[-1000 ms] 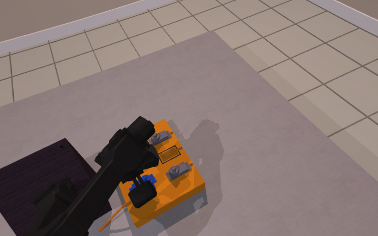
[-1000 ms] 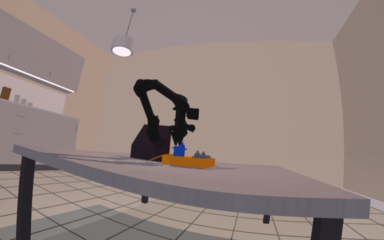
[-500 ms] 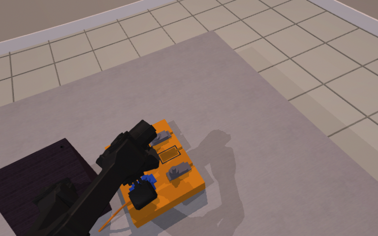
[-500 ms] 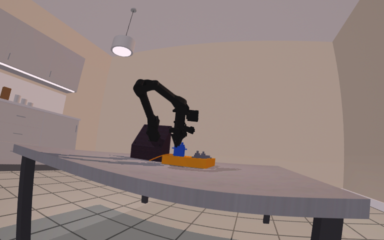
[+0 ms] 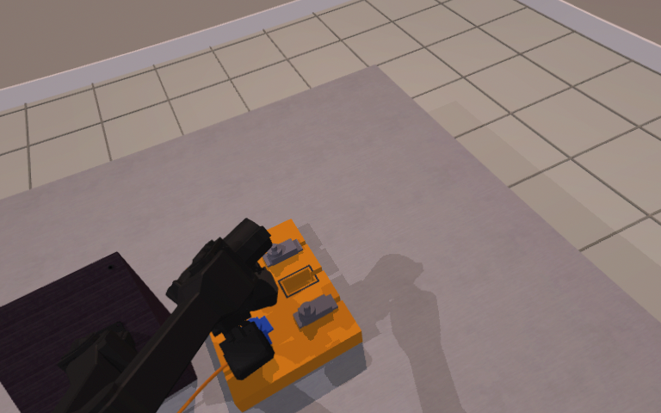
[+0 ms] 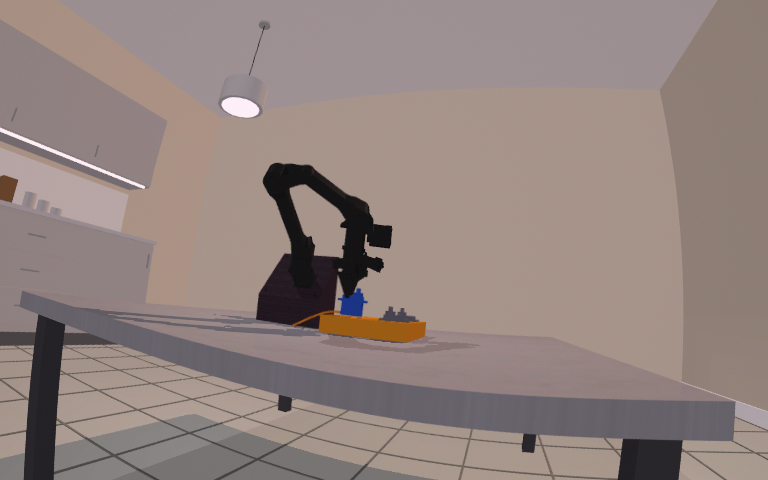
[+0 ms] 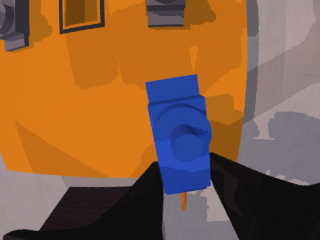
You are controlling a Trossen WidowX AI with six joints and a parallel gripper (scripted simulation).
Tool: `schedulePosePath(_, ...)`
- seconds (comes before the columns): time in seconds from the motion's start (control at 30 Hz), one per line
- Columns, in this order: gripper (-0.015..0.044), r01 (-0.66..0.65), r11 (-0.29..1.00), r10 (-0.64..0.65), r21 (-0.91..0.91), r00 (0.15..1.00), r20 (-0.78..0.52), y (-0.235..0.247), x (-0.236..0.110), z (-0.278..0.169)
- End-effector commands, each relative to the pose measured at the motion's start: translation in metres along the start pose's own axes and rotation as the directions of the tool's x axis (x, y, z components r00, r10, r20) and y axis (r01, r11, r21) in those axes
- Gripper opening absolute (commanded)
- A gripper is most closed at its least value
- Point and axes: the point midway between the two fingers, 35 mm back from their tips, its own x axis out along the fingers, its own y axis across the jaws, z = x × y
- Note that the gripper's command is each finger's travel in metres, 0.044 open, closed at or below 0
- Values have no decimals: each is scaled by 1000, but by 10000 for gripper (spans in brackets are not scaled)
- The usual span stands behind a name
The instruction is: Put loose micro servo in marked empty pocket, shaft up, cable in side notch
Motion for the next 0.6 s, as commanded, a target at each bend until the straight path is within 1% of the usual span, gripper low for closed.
schedulePosePath(0.0, 0, -7, 1000, 7, 8, 1000, 10, 0, -12, 2)
schedulePosePath(0.17, 0, -6, 1000, 6, 8, 1000, 9, 0, -25, -7)
schedulePosePath(0.57, 0, -6, 1000, 6, 8, 1000, 8, -3, -25, -13)
